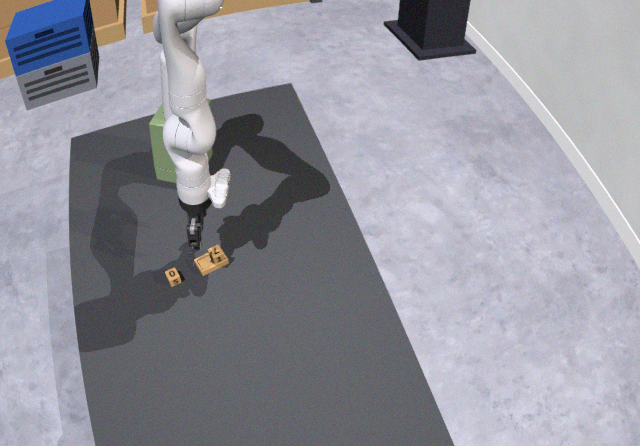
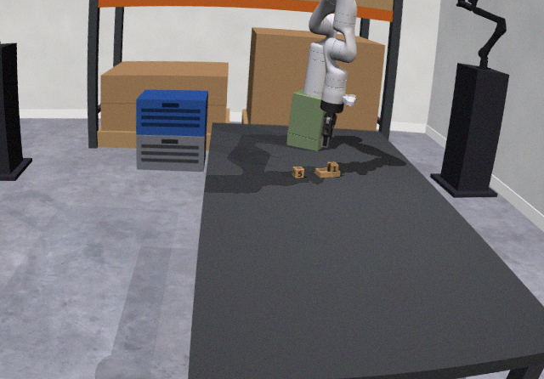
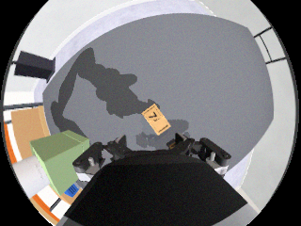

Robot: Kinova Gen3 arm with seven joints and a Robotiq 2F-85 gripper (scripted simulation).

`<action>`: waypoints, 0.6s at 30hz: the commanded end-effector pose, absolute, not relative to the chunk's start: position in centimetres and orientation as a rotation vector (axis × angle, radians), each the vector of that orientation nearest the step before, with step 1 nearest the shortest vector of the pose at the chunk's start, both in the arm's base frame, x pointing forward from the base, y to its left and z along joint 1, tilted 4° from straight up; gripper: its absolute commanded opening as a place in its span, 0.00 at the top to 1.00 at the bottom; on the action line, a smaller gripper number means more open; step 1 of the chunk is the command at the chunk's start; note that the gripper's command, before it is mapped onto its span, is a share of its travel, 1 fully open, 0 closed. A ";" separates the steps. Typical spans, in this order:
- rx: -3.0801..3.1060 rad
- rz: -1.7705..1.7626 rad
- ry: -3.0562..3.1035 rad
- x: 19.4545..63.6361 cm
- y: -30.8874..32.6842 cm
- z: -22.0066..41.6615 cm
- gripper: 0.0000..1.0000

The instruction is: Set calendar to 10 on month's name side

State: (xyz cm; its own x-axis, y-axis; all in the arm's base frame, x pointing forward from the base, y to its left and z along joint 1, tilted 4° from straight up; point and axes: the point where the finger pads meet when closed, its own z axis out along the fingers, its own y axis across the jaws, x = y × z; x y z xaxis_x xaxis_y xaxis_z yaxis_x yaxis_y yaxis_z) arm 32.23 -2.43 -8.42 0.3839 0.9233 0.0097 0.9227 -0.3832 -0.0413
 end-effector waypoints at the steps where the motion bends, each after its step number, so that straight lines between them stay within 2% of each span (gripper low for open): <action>1: -2.473 -0.019 -1.888 32.6 -2.2 -8.1 0.00; 18: -2.081 -0.095 -2.343 33.6 -0.2 -7.6 0.00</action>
